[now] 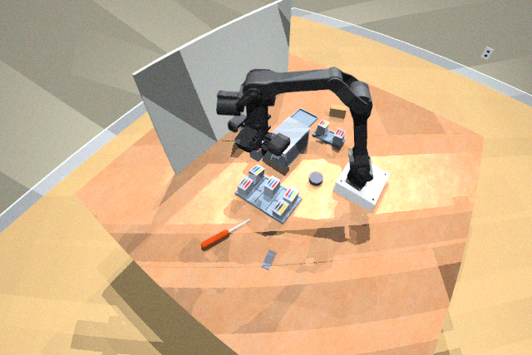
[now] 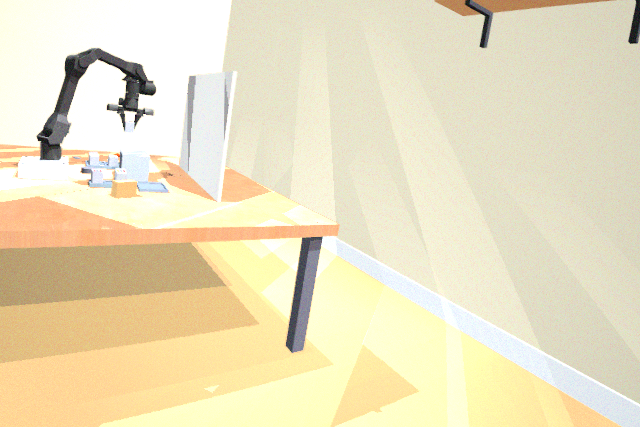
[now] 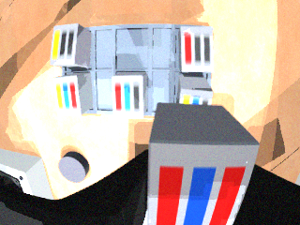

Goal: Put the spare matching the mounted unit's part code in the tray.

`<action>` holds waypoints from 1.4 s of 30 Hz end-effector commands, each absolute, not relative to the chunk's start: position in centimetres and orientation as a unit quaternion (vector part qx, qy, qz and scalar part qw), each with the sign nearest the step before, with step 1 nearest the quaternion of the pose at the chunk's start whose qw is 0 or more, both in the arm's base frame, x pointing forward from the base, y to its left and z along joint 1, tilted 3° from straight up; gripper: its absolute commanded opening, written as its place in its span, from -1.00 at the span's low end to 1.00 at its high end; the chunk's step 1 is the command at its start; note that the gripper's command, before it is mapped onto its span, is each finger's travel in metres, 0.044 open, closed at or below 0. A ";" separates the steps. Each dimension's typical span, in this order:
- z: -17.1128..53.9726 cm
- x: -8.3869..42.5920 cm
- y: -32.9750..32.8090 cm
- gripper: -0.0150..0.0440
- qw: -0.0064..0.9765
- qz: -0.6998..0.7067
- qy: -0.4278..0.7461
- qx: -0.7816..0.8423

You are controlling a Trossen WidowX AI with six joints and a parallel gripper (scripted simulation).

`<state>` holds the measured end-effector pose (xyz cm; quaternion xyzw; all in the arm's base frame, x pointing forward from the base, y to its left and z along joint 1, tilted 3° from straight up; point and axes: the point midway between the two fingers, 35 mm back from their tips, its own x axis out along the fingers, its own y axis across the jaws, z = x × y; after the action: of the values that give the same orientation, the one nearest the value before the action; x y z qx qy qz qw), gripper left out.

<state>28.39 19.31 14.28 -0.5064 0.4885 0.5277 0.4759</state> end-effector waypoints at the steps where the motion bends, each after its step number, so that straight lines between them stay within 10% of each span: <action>1: 14.5 29.7 17.6 -0.49 0.486 0.517 0.496 -0.500; 42: 14.5 37.2 -6.8 -0.49 0.469 0.522 0.486 -0.521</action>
<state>37.17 -5.06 14.30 -0.5161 0.4878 0.5228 0.4716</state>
